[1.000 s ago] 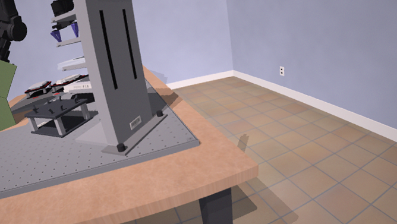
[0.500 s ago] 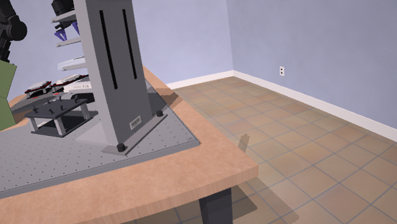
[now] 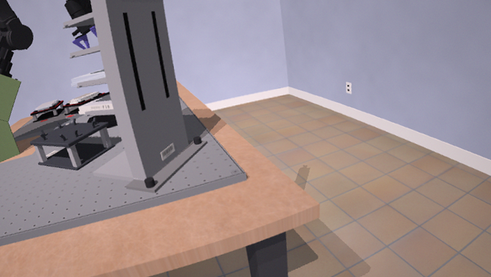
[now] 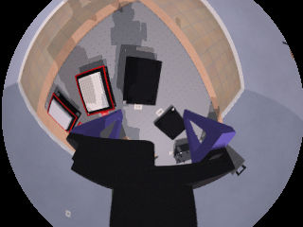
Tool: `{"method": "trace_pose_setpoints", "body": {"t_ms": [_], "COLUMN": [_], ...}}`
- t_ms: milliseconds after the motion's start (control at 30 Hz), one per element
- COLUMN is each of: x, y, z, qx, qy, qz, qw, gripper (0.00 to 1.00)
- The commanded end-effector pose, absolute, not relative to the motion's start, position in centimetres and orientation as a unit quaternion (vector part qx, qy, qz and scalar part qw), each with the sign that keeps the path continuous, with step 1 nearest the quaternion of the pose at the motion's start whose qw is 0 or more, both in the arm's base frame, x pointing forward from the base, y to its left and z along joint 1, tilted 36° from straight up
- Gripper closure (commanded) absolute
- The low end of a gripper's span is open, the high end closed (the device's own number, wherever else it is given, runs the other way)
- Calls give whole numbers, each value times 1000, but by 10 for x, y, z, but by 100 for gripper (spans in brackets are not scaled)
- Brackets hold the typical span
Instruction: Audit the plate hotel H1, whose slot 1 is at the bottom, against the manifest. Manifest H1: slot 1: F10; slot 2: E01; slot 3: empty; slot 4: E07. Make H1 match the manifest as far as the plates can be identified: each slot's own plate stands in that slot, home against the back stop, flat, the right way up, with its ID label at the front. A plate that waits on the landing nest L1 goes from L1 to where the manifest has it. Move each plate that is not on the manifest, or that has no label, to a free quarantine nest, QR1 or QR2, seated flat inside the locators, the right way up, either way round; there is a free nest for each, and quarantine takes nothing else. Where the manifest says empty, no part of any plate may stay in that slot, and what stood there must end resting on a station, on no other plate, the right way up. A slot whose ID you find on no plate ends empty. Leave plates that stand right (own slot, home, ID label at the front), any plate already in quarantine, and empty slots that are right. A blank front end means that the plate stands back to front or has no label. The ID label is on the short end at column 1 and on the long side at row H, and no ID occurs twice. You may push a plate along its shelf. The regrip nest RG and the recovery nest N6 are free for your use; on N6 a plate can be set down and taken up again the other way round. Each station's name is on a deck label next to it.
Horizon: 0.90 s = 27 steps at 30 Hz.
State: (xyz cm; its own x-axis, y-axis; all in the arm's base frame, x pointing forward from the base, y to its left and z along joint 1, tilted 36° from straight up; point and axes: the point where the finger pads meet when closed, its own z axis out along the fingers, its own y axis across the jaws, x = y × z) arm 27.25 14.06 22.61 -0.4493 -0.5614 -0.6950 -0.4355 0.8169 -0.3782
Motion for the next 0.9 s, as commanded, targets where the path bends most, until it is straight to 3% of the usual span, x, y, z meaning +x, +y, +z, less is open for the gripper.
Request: {"method": "trace_pose_setpoints", "body": {"t_ms": [0,867], "x": [277,310], "y": [134,64], "z": [240,248], "qx": [-261,-80], "qy": [847,855], "qz": [-61,-37], "qw": [459,512], "gripper": [0,0]}}
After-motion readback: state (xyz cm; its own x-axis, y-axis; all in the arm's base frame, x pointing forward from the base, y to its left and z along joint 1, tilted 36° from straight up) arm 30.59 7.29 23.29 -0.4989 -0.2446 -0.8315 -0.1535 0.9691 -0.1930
